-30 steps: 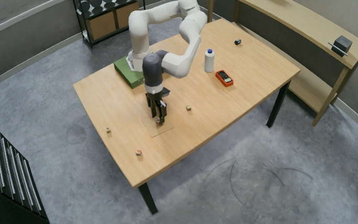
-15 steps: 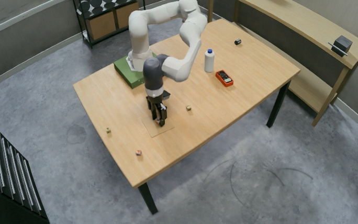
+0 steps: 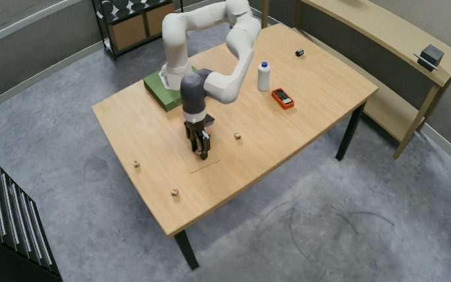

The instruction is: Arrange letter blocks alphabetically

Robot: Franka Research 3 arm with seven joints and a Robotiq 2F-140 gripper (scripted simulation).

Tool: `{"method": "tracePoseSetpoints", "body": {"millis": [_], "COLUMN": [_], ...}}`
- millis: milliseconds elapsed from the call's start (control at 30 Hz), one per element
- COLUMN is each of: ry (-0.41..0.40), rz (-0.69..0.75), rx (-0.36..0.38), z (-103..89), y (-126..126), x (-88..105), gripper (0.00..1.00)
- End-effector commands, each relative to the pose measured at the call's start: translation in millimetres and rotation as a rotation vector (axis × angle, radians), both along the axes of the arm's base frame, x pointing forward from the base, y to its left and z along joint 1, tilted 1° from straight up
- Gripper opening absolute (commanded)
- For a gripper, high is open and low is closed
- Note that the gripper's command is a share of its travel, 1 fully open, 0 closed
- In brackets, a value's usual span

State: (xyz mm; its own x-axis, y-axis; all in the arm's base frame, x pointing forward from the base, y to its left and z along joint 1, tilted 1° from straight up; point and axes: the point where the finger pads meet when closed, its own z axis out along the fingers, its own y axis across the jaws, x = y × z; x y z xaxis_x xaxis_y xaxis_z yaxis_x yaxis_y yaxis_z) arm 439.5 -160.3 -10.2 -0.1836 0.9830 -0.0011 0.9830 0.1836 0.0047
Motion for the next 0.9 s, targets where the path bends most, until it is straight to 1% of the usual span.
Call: {"method": "tracePoseSetpoints", "body": {"millis": [0,767,800,867], "ry": [-0.004,-0.004,-0.004,-0.004], "rz": [0.006,0.006,0.006,0.006], "rx": [-0.003,-0.003,-0.003,-0.003], "z": [0.1,0.1,0.1,0.1], "y": [-1.0,-1.0,-1.0,-1.0], "x": [1.7,1.7,1.7,1.7], "gripper": [0.43,0.43,0.32,0.32]}}
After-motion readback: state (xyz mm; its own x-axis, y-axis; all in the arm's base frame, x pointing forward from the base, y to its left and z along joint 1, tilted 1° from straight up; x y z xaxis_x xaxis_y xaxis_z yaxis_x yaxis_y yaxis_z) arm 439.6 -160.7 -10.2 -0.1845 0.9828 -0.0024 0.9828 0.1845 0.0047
